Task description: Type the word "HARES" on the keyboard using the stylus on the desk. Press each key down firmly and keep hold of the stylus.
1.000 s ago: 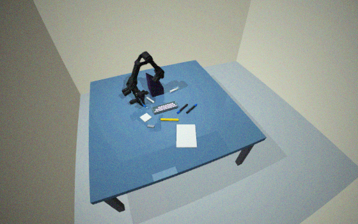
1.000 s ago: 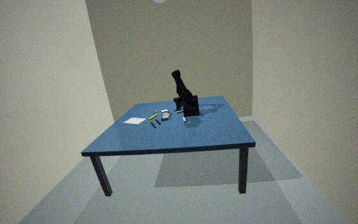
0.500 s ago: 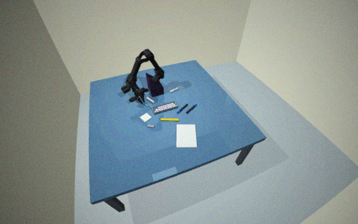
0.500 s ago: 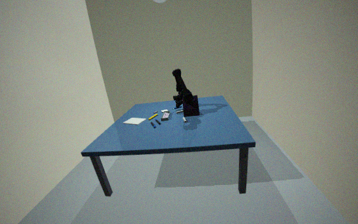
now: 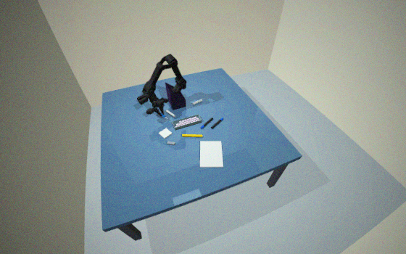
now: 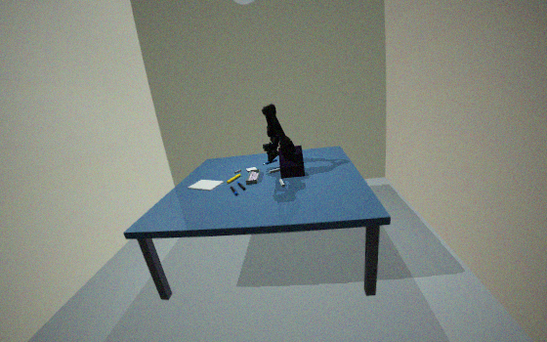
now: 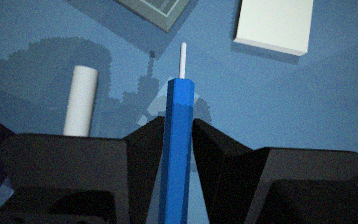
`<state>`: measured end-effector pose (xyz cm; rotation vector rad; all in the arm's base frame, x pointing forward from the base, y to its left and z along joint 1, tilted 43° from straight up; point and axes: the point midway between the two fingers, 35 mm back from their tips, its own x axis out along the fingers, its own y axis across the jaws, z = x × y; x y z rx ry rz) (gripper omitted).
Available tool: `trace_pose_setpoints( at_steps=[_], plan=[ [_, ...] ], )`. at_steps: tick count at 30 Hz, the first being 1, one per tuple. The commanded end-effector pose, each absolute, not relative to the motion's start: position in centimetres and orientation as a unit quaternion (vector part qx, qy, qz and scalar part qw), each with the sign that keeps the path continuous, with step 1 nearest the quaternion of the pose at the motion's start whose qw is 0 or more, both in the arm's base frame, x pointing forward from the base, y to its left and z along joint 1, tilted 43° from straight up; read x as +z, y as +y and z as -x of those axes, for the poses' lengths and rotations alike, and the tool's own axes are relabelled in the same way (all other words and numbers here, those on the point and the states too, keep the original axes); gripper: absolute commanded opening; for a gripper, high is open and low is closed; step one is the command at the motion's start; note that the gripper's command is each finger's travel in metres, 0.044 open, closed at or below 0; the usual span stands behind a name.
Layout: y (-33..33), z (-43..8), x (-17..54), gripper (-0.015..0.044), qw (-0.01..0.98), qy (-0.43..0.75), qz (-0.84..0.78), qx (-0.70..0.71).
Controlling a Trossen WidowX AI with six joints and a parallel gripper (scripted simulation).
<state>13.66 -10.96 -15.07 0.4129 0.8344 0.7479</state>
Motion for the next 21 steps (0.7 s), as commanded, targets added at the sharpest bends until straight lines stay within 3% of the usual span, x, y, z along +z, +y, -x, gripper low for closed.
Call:
trace_pose_setpoints(
  at_steps=[1, 21],
  plan=[
    [-11.1, -14.3, -14.8, 0.0, 0.804, 0.424, -0.181, 0.376],
    [-9.9, -18.0, -12.0, 0.0, 0.684, 0.55, -0.103, 0.468]
  ],
)
